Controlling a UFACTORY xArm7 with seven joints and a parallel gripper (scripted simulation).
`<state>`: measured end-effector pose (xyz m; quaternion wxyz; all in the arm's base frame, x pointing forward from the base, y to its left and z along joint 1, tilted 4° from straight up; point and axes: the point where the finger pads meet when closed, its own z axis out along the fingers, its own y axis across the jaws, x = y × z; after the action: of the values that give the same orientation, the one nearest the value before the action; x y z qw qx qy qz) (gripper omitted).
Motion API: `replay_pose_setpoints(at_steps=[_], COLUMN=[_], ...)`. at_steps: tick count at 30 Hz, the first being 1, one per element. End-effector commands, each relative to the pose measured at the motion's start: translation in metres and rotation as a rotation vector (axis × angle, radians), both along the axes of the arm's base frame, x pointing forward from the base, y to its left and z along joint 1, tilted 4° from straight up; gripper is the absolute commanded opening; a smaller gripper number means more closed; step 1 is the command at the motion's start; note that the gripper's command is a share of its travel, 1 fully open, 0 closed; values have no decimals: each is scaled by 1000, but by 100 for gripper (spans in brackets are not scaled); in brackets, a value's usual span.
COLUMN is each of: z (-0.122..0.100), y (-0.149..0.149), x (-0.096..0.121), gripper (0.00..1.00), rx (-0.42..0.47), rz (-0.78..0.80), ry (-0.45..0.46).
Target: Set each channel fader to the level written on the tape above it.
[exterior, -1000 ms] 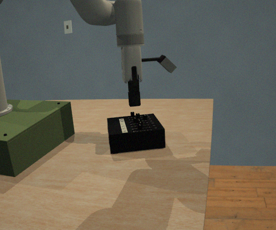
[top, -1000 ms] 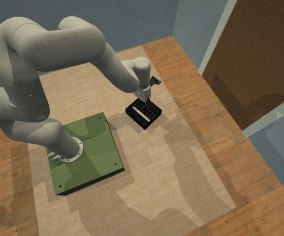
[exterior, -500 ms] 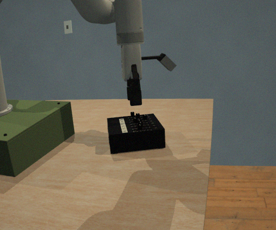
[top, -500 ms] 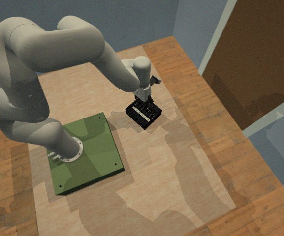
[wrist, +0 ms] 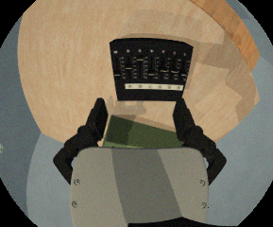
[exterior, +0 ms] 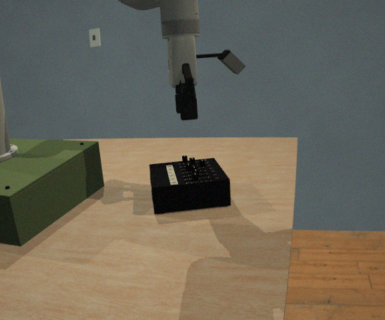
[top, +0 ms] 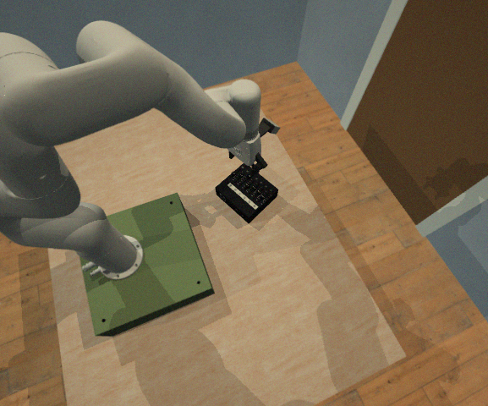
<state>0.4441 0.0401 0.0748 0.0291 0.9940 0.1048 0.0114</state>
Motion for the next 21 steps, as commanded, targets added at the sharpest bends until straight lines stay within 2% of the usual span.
replay_pose_setpoints(at_steps=[1, 21], z=[20, 27], y=[2, 2], x=[0, -1], gripper=[100, 100], rx=[-4, -4], rz=[0, 0], ry=[-3, -3])
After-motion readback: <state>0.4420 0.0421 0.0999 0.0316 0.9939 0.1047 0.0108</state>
